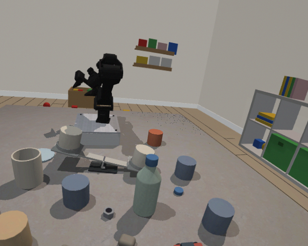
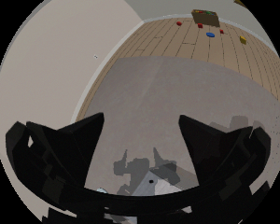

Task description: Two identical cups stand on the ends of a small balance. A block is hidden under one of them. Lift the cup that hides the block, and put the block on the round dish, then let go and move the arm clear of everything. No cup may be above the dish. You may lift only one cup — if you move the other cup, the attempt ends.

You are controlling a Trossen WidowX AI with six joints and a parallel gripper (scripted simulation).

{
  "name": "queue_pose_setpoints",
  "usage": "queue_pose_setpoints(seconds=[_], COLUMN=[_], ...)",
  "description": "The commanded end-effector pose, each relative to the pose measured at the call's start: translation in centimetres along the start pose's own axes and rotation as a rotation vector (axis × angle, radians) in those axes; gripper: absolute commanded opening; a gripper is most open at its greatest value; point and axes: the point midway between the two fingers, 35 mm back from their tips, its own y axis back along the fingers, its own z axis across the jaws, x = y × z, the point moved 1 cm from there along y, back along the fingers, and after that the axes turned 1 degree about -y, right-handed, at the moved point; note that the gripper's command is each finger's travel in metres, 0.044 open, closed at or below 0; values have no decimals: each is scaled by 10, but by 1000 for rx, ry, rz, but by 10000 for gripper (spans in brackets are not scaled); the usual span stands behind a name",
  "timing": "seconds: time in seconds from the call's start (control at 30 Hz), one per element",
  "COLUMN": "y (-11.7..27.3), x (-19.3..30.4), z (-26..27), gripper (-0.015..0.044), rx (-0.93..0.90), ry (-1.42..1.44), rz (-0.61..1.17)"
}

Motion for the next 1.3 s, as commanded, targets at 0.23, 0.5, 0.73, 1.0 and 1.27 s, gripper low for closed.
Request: queue_pose_setpoints(seconds=[0.23,0.5,0.73,1.0,1.27], y=[-12,-15,-6,17,50], x=[24,61,97,138,176], z=[35,74,103,127,141], gripper=[440,440,440,440,440], rx=[-54,-120,-187,-280,-398], ry=[147,349,542,776,1009], rz=[159,329,451,559,632])
